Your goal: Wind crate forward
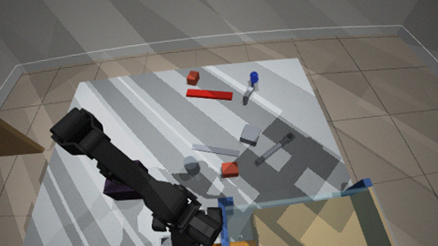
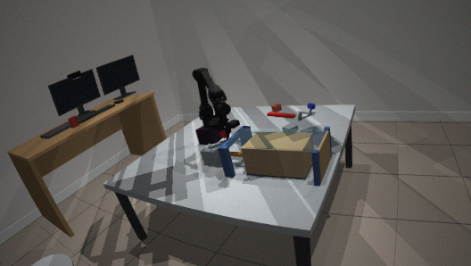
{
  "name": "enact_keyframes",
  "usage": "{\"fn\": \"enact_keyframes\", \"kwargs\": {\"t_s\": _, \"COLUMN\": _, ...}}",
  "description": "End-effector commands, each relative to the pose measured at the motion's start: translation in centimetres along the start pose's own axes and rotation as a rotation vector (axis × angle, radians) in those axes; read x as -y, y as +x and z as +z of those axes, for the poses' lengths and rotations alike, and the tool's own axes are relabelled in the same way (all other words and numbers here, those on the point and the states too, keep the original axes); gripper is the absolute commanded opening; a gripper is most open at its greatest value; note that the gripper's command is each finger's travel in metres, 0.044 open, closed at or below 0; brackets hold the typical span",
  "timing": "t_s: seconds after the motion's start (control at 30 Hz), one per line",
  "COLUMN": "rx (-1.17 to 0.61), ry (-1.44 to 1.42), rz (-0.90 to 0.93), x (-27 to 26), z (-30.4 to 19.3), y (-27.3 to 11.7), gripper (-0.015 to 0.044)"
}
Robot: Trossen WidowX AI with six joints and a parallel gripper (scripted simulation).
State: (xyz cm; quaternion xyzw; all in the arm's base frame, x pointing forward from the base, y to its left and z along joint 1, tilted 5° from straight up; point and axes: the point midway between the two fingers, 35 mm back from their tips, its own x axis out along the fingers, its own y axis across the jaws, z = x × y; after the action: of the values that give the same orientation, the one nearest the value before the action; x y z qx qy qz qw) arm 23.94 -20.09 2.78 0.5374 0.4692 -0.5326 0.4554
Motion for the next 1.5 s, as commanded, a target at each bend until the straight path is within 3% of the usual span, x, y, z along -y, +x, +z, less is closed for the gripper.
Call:
{"fn": "enact_keyframes", "kwargs": {"t_s": 0.0, "rx": -0.029, "ry": -0.004, "rz": -0.023, "x": 1.3, "z": -1.3, "y": 0.1, "gripper": 0.0}}
{"fn": "enact_keyframes", "kwargs": {"t_s": 1.47, "rx": -0.03, "ry": -0.004, "rz": -0.029, "x": 8.0, "z": -2.3, "y": -0.1, "gripper": 0.0}}
